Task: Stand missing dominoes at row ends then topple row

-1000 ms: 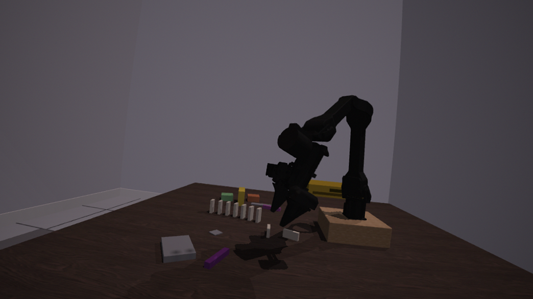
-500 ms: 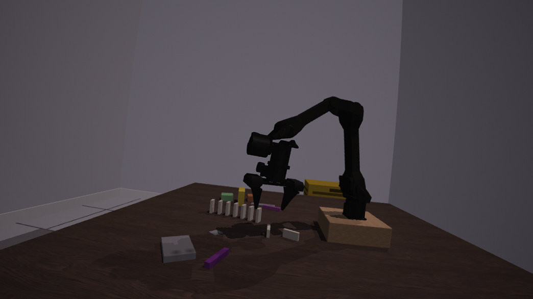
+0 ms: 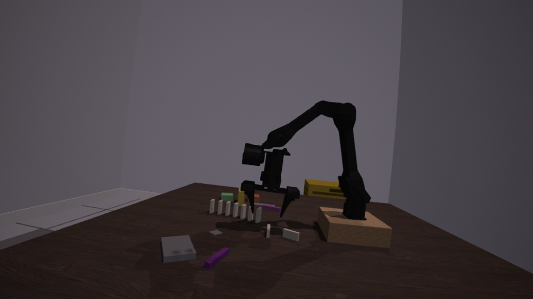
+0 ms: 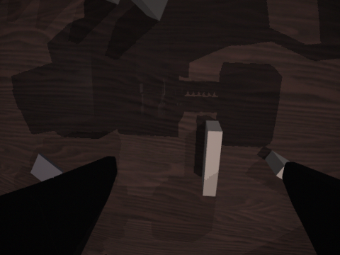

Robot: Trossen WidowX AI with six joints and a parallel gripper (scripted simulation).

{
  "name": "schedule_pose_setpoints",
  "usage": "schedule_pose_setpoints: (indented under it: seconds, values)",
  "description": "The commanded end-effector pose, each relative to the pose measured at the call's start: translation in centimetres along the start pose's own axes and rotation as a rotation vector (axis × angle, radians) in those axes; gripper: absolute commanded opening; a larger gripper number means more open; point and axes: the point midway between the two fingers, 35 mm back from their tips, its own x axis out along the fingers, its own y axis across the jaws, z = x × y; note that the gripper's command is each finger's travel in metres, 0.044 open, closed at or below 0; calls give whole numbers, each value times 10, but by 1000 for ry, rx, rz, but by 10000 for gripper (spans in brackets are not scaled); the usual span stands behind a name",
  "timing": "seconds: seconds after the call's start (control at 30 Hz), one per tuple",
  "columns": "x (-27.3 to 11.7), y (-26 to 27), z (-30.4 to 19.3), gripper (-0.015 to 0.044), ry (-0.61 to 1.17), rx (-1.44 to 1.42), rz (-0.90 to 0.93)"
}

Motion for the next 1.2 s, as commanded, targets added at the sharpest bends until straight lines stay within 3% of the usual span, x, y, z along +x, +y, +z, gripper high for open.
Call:
schedule_pose_setpoints:
  seconds: [0.0, 0.67, 1.17]
  values:
    - [34, -10, 1, 440, -1, 6, -34]
    - [51, -11, 3, 440, -1, 6, -34]
    - [51, -11, 3, 46, -1, 6, -34]
